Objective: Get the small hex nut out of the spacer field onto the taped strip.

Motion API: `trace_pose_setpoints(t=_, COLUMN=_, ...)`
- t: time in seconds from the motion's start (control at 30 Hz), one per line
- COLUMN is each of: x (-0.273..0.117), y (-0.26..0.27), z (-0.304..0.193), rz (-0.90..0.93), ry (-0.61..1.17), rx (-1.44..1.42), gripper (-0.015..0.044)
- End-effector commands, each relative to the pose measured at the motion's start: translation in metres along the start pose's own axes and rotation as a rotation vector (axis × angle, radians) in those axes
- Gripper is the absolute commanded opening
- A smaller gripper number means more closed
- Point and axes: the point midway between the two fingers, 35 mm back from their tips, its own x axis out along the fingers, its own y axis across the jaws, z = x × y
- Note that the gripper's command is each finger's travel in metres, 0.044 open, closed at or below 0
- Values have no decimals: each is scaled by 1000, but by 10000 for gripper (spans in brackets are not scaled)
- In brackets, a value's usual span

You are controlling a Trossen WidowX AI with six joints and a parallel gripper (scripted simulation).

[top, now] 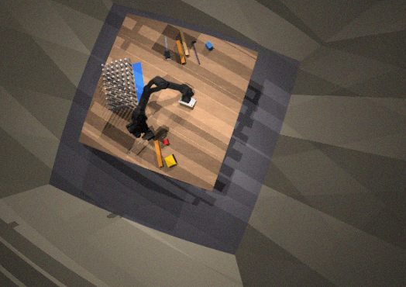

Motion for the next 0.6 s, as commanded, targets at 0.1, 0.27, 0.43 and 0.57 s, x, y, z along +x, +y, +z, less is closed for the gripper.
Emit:
trace_pose_setpoints(t=0.1, x=6, y=-2, z=-2, rz=-3, ry=-2, rx=-4, gripper=0)
trace_pose_setpoints(t=0.27, x=10, y=-4, z=-4, rz=-3, ry=-2, rx=-4, gripper=0)
trace_pose_setpoints(t=0.43, x=14, y=-5, z=-6, rz=-3, ry=-2, rx=-4, gripper=0)
trace_pose_setpoints(t=0.57, x=18, y=-6, z=-8, rz=-3, ry=-2, rx=-4, gripper=0)
